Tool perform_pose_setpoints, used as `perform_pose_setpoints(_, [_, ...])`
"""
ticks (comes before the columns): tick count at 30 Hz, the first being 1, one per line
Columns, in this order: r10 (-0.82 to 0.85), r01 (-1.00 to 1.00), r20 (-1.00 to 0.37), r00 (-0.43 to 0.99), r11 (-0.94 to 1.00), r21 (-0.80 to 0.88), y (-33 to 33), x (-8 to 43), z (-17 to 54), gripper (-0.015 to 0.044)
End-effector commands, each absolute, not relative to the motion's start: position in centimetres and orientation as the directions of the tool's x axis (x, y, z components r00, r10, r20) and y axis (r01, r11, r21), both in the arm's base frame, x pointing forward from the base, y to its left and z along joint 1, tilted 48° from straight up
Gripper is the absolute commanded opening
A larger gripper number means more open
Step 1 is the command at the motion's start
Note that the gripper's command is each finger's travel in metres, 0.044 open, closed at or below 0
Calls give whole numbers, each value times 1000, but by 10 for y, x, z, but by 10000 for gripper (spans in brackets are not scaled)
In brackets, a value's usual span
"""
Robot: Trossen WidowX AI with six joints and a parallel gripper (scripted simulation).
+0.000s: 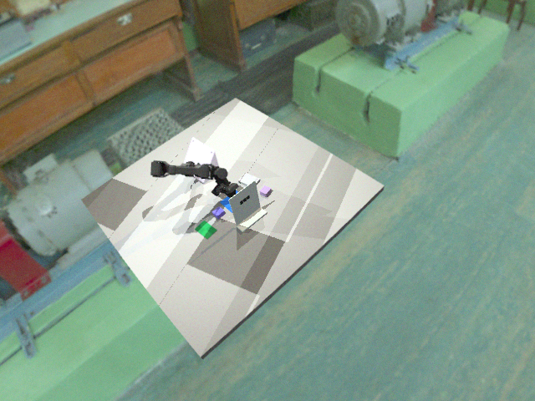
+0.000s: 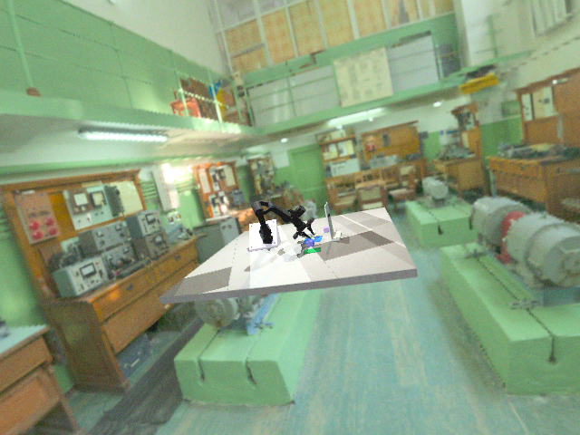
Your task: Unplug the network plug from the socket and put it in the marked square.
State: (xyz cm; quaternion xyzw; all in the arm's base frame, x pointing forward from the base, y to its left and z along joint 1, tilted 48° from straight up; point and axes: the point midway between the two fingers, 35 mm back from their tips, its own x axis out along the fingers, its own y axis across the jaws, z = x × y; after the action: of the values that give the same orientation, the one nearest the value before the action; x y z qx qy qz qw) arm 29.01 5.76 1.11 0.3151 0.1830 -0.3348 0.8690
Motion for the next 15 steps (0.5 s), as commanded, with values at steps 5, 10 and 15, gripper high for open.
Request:
perform_pose_setpoints(5, [-464,695,-527,712,574,432,63,285,17,156])
perform_pose_setpoints(10, [-464,695,-528,711,575,432,66,280,19,156])
perform_pose_setpoints(15, [-464,695,-528,711,575,431,69,276,22,156])
